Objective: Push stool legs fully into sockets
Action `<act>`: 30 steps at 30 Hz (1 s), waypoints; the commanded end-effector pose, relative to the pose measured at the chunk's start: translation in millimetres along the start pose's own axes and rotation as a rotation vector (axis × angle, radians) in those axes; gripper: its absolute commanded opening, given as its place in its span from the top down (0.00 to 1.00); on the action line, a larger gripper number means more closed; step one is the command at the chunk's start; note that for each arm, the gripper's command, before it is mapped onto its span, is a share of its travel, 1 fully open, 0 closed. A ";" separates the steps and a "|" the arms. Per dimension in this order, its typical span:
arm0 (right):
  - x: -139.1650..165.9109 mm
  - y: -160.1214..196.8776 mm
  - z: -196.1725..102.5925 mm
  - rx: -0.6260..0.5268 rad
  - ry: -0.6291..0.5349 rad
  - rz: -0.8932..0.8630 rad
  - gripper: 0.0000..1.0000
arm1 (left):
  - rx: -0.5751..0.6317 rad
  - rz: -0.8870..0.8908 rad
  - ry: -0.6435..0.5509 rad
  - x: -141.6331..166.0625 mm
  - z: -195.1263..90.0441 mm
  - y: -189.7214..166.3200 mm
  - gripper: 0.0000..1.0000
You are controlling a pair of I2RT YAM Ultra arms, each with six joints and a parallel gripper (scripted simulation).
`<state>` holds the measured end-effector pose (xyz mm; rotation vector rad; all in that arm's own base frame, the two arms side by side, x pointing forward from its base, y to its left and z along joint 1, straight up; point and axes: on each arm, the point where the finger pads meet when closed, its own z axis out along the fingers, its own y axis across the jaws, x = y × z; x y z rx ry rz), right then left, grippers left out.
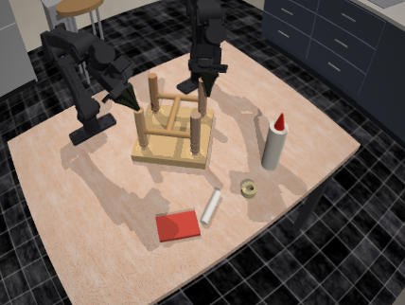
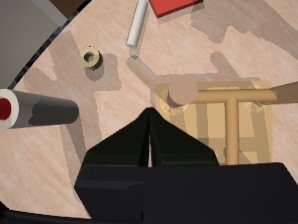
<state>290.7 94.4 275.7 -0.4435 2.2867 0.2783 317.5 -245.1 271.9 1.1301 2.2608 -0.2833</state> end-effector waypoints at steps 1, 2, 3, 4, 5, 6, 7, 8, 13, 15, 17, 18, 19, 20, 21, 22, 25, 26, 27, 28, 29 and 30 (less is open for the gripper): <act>19.2 9.8 -7.4 0.028 0.185 0.026 1.00 | 0.002 -0.109 0.131 6.7 5.9 -10.2 1.00; 23.2 13.6 -9.1 0.030 0.222 0.019 1.00 | 0.005 -0.127 0.186 15.8 15.2 -14.6 1.00; 27.1 16.9 -11.0 0.035 0.259 0.014 1.00 | -0.006 -0.139 0.160 0.8 7.6 -14.5 1.00; 30.1 19.9 -13.1 0.038 0.289 0.006 1.00 | -0.012 -0.151 0.162 -4.6 5.9 -15.9 1.00; 32.1 22.8 -14.9 0.039 0.314 -0.003 1.00 | -0.016 -0.160 0.166 -8.7 5.6 -17.6 1.00; 33.7 25.7 -16.1 0.041 0.337 -0.010 1.00 | -0.014 -0.168 0.203 -2.9 12.9 -20.9 1.00; 35.0 28.4 -17.6 0.042 0.356 -0.019 1.00 | -0.013 -0.175 0.237 2.5 19.4 -24.1 1.00; 36.0 30.8 -18.9 0.042 0.372 -0.027 1.00 | -0.013 -0.181 0.268 7.5 25.2 -27.0 1.00; 37.4 36.9 -23.5 0.043 0.404 -0.049 1.00 | -0.026 -0.192 0.206 -17.3 11.8 -27.6 1.00; 37.8 40.7 -23.2 0.035 0.420 -0.065 1.00 | -0.025 -0.193 0.224 -18.2 18.9 -31.5 1.00; 36.8 43.6 -26.3 0.031 0.418 -0.077 1.00 | -0.026 -0.189 0.203 -23.6 11.4 -34.3 1.00; 36.1 44.6 -26.6 0.029 0.417 -0.080 1.00 | -0.025 -0.188 0.205 -24.2 13.4 -35.0 1.00; 34.7 45.5 -26.1 0.026 0.413 -0.082 1.00 | -0.024 -0.185 0.203 -25.2 13.9 -35.4 1.00; 31.3 44.9 -32.4 0.025 0.379 -0.082 1.00 | -0.028 -0.182 0.172 -29.2 2.3 -34.3 1.00; 26.3 45.2 -34.3 0.021 0.347 -0.080 1.00 | -0.028 -0.177 0.151 -31.9 -4.1 -32.6 1.00; 20.3 48.9 -31.1 0.008 0.323 -0.089 1.00 | -0.020 -0.155 0.163 -31.9 5.8 -35.0 1.00; 20.4 48.3 -29.2 0.003 0.329 -0.093 1.00 | -0.018 -0.153 0.185 -28.8 12.5 -35.5 1.00; 19.8 46.0 -31.1 0.010 0.324 -0.089 1.00 | -0.021 -0.155 0.187 -28.4 13.2 -33.6 1.00; 19.7 46.0 -31.1 0.010 0.323 -0.089 1.00 | -0.023 -0.155 0.160 -33.0 6.1 -33.1 1.00; 19.7 46.0 -31.1 0.010 0.323 -0.089 1.00 | -0.023 -0.155 0.160 -33.0 6.1 -33.1 1.00; 19.7 46.0 -31.1 0.010 0.323 -0.089 1.00 | -0.023 -0.155 0.160 -33.0 6.1 -33.1 1.00; 23.4 46.3 -25.2 0.010 0.348 -0.089 1.00 | -0.023 -0.161 0.167 -31.9 10.3 -32.6 1.00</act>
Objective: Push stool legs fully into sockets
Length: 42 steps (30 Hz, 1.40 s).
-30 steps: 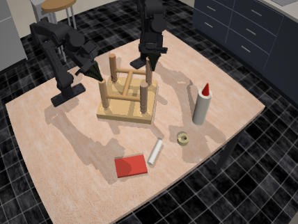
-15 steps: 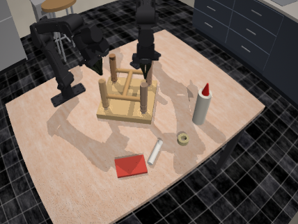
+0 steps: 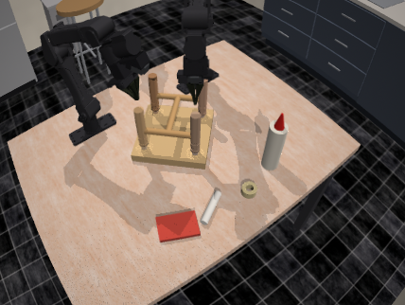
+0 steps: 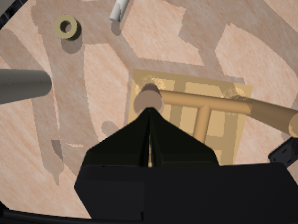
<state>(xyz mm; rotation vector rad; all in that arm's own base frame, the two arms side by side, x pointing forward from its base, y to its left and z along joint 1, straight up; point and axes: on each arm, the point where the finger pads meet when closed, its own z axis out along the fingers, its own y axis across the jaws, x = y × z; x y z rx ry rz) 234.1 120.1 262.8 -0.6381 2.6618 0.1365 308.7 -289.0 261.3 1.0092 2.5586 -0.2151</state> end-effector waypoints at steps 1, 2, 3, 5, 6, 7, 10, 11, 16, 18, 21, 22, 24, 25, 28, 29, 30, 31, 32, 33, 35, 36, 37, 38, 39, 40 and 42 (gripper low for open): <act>-12.8 -3.3 -19.5 0.007 -0.095 0.002 1.00 | -0.008 0.008 -0.073 -12.8 -18.9 1.5 1.00; -12.8 -3.3 -19.5 0.007 -0.095 0.002 1.00 | -0.008 0.008 -0.073 -12.8 -18.9 1.5 1.00; -12.8 -3.3 -19.5 0.007 -0.095 0.002 1.00 | -0.008 0.008 -0.073 -12.8 -18.9 1.5 1.00; -9.3 -3.7 -18.8 0.009 -0.081 0.001 1.00 | -0.010 0.004 -0.051 -11.5 -10.2 3.3 1.00; -9.3 -1.9 -18.8 0.006 -0.081 -0.005 1.00 | -0.009 0.004 -0.051 -11.5 -10.2 3.1 1.00; -3.7 -2.0 -17.9 0.006 -0.059 -0.005 1.00 | -0.012 0.001 -0.030 -10.1 -2.4 5.0 1.00; 6.4 -3.0 -8.3 0.009 -0.013 -0.003 1.00 | -0.014 -0.002 -0.052 -9.9 -12.5 6.6 1.00; 4.4 -3.0 -8.4 0.009 -0.021 -0.003 1.00 | -0.012 0.001 -0.052 -10.0 -12.5 4.7 1.00; 2.6 -3.8 -9.2 0.011 -0.025 -0.001 1.00 | -0.009 -0.001 -0.020 -4.6 -3.2 5.0 1.00; -9.3 -3.6 -16.5 0.010 -0.078 -0.001 1.00 | -0.006 0.006 -0.024 1.6 -7.0 2.0 1.00; -9.3 -3.6 -16.5 0.010 -0.078 -0.001 1.00 | -0.006 0.006 -0.028 1.4 -3.5 2.0 1.00; -9.3 -3.6 -16.5 0.010 -0.078 -0.001 1.00 | -0.006 0.006 -0.030 1.9 -3.0 2.0 1.00; -9.3 -3.6 -16.5 0.010 -0.078 -0.001 1.00 | -0.006 0.006 -0.038 2.0 -2.9 2.0 1.00; -9.3 -3.6 -16.5 0.010 -0.078 -0.001 1.00 | -0.006 0.006 -0.038 2.6 -1.4 2.0 1.00; -9.3 -3.6 -16.5 0.010 -0.078 -0.001 1.00 | -0.006 0.006 -0.034 4.0 5.7 2.0 1.00; -9.3 -3.6 -16.5 0.010 -0.078 -0.001 1.00 | -0.006 0.006 -0.032 5.1 7.7 2.0 1.00; -9.3 -3.6 -16.5 0.010 -0.078 -0.001 1.00 | -0.007 0.006 -0.038 4.9 7.6 2.1 1.00; -9.3 -3.6 -16.5 0.010 -0.078 -0.001 1.00 | -0.007 0.006 -0.045 3.3 6.3 2.0 1.00; -9.3 -3.6 -16.5 0.010 -0.078 -0.001 1.00 | -0.007 0.006 -0.045 3.3 6.3 2.0 1.00; -9.3 -3.6 -16.5 0.010 -0.078 -0.001 1.00 | -0.007 0.006 -0.045 3.3 6.3 2.0 1.00; -9.3 -3.6 -16.5 0.010 -0.078 -0.001 1.00 | -0.007 0.006 -0.039 6.3 10.7 2.1 1.00; -9.3 -3.6 -16.5 0.010 -0.078 -0.001 1.00 | -0.007 0.006 -0.039 6.9 12.2 2.1 1.00; -9.3 -3.6 -16.5 0.010 -0.078 -0.001 1.00 | -0.007 0.006 -0.039 7.6 13.8 2.1 1.00; -9.3 -3.6 -16.5 0.010 -0.078 -0.001 1.00 | -0.007 0.006 -0.040 8.1 14.9 2.1 1.00; -9.3 -3.6 -16.5 0.010 -0.078 -0.001 1.00 | -0.007 0.006 -0.040 8.8 16.4 2.1 1.00; -9.3 -3.6 -16.5 0.010 -0.078 -0.001 1.00 | -0.007 0.006 -0.046 7.2 15.1 2.1 1.00; -9.3 -3.6 -16.5 0.010 -0.078 -0.001 1.00 | -0.007 0.006 -0.072 2.4 7.2 2.1 1.00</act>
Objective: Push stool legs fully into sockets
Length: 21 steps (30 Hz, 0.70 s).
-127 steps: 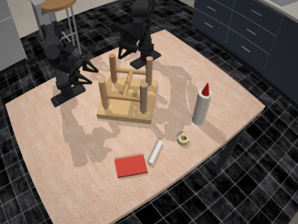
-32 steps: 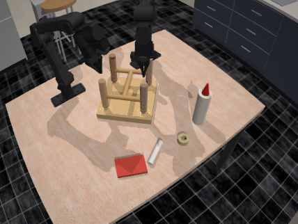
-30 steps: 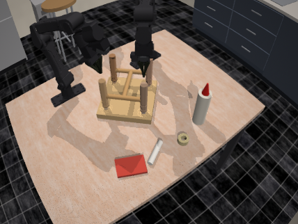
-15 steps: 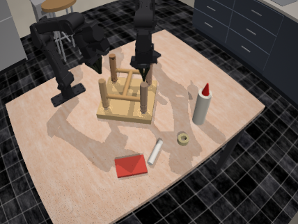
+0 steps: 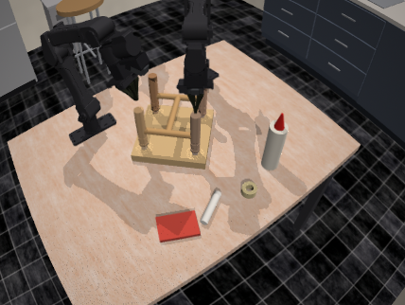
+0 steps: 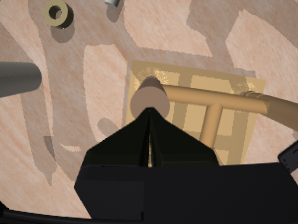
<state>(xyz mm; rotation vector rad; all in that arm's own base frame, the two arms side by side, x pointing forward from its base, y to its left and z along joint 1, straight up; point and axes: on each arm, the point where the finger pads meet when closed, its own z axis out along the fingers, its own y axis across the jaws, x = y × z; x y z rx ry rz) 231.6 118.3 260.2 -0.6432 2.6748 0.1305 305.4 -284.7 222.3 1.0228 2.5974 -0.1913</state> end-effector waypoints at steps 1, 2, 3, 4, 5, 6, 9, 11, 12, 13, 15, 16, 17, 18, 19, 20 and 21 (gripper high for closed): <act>-12.9 -3.1 -17.9 0.009 -0.092 0.001 1.00 | -0.004 0.006 -0.132 -20.4 -32.0 1.1 1.00; -12.9 -3.1 -17.9 0.009 -0.092 0.001 1.00 | -0.004 0.006 -0.141 -22.4 -34.2 1.2 1.00; -12.9 -3.1 -17.9 0.009 -0.092 0.001 1.00 | -0.004 0.006 -0.132 -22.4 -30.4 1.2 1.00; -12.9 -3.1 -17.9 0.009 -0.092 0.001 1.00 | -0.004 0.006 -0.132 -22.4 -30.4 1.2 1.00; -1.0 -3.2 -3.2 0.008 -0.043 0.001 1.00 | -0.004 0.006 -0.132 -22.4 -30.2 1.2 1.00; -2.5 -3.4 -2.3 0.009 -0.046 0.002 1.00 | -0.004 0.006 -0.132 -22.4 -30.2 1.2 1.00; -5.9 -1.7 -4.2 0.005 -0.059 0.000 1.00 | -0.003 0.003 -0.117 -18.9 -26.0 0.7 1.00; -1.1 -3.9 1.8 0.010 -0.049 0.004 1.00 | -0.004 0.006 -0.142 -22.6 -34.4 1.2 1.00; -0.6 -4.0 4.5 0.010 -0.044 0.005 1.00 | -0.004 0.006 -0.142 -22.6 -34.4 1.2 1.00; -3.3 -2.7 1.6 0.008 -0.057 0.000 1.00 | -0.004 0.006 -0.142 -22.6 -34.4 1.2 1.00; 0.6 -1.8 4.9 0.005 -0.055 -0.001 1.00 | -0.004 0.006 -0.142 -22.6 -34.4 1.2 1.00; 0.6 -1.7 8.7 0.005 -0.048 -0.002 1.00 | -0.004 0.006 -0.142 -22.6 -34.4 1.2 1.00; 0.5 -1.8 9.4 0.005 -0.052 -0.001 1.00 | -0.004 0.006 -0.142 -22.6 -34.4 1.2 1.00; 1.4 -2.0 11.4 0.005 -0.050 -0.001 1.00 | -0.004 0.006 -0.142 -22.6 -34.4 1.2 1.00; 1.7 -1.9 12.6 0.005 -0.053 -0.001 1.00 | -0.004 0.006 -0.142 -22.6 -34.4 1.2 1.00; -0.7 -2.0 10.0 0.005 -0.063 -0.001 1.00 | -0.004 0.006 -0.142 -22.6 -34.4 1.2 1.00; 1.5 -2.1 12.9 0.006 -0.058 0.000 1.00 | -0.004 0.006 -0.142 -22.6 -34.4 1.2 1.00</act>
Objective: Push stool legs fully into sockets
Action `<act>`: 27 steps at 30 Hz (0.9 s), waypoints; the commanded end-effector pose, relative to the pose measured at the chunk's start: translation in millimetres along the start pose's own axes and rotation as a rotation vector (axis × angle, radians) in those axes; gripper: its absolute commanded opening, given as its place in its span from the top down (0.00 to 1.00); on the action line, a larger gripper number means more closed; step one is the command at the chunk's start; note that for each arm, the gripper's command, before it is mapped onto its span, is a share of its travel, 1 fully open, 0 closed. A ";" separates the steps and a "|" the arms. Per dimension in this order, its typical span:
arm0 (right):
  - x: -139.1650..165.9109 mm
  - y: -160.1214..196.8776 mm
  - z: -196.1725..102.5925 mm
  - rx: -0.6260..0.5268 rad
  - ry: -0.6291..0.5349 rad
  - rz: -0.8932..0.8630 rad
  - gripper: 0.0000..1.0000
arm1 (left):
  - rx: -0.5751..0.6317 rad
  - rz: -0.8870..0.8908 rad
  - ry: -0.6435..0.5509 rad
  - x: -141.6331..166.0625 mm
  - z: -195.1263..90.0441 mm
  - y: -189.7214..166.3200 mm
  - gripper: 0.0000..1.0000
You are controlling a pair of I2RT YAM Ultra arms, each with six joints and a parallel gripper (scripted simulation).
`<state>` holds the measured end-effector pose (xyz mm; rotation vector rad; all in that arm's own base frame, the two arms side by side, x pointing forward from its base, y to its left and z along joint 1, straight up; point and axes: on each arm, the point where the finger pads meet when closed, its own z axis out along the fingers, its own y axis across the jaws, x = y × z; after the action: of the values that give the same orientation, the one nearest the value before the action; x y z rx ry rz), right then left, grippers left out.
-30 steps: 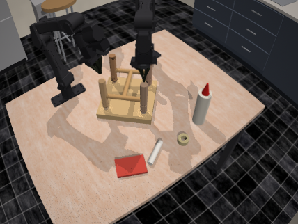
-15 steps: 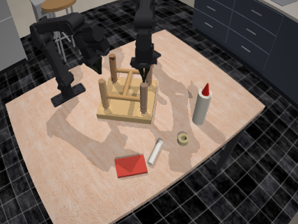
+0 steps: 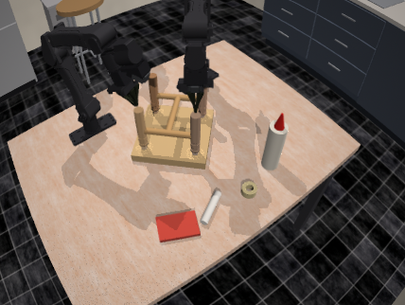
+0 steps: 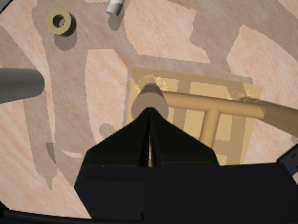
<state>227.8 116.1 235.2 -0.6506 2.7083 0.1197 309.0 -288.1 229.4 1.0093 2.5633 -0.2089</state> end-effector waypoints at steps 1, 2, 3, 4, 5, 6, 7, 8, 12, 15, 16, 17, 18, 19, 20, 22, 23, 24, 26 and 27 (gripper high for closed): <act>-10.6 -1.9 -6.7 0.005 -0.092 0.000 1.00 | -0.004 0.006 -0.104 -16.5 -29.0 1.2 1.00; -10.2 -2.0 -4.4 0.005 -0.090 0.000 1.00 | -0.004 0.006 -0.104 -16.5 -29.0 1.2 1.00; -10.2 -2.0 -4.4 0.005 -0.090 0.000 1.00 | -0.004 0.006 -0.104 -16.5 -29.0 1.2 1.00; -10.2 -2.0 -4.4 0.005 -0.090 0.000 1.00 | -0.004 0.006 -0.104 -16.5 -29.0 1.2 1.00; -13.5 -1.1 -7.3 0.004 -0.106 -0.001 1.00 | -0.004 0.006 -0.104 -16.5 -29.0 1.2 1.00; -9.4 -2.2 -3.5 0.006 -0.099 0.001 1.00 | -0.004 0.006 -0.104 -16.5 -29.0 1.2 1.00; -9.0 -2.4 -0.2 0.006 -0.093 0.001 1.00 | -0.004 0.006 -0.104 -16.5 -29.0 1.2 1.00; -11.4 -2.4 -2.8 0.006 -0.102 0.001 1.00 | -0.004 0.006 -0.104 -16.5 -29.0 1.2 1.00; -18.1 -2.4 -10.8 0.006 -0.133 0.001 1.00 | -0.004 0.006 -0.104 -16.5 -29.0 1.2 1.00; -15.5 -2.4 -8.4 0.006 -0.125 0.002 1.00 | -0.004 0.006 -0.104 -16.5 -29.0 1.2 1.00; -15.4 -2.3 -9.2 0.006 -0.128 0.002 1.00 | -0.001 0.001 0.025 5.2 6.2 0.1 1.00; -15.3 -2.3 -9.4 0.006 -0.129 0.002 1.00 | 0.000 0.001 0.035 7.5 8.8 0.1 1.00; -15.4 -2.3 -9.2 0.006 -0.128 0.002 1.00 | 0.000 0.001 0.034 8.2 13.5 0.1 1.00; 1.8 -0.2 12.2 0.001 -0.006 0.000 1.00 | 0.000 0.001 0.065 15.3 16.1 0.1 1.00; 1.8 -0.2 12.2 0.001 -0.006 0.000 1.00 | 0.000 0.001 0.065 15.3 16.1 0.1 1.00; -10.8 -1.1 0.3 0.003 -0.090 0.000 1.00 | -0.005 0.003 -0.038 -3.0 -7.2 1.1 1.00; -13.7 -2.3 -8.1 0.006 -0.120 0.002 1.00 | -0.006 0.005 -0.065 -8.4 -16.0 1.8 1.00; 5.2 -0.2 15.0 0.001 0.010 0.000 1.00 | -0.002 0.001 0.058 13.5 16.9 0.4 1.00; 8.5 -0.3 18.8 0.001 0.025 0.000 1.00 | -0.001 0.001 0.080 18.5 21.8 0.3 1.00; 10.3 -0.3 22.7 0.001 0.030 0.000 1.00 | -0.001 0.001 0.096 21.9 23.2 0.3 1.00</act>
<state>227.5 116.0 221.9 -0.6494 2.7034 0.1212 307.1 -285.9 215.5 1.0203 2.5920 -0.1924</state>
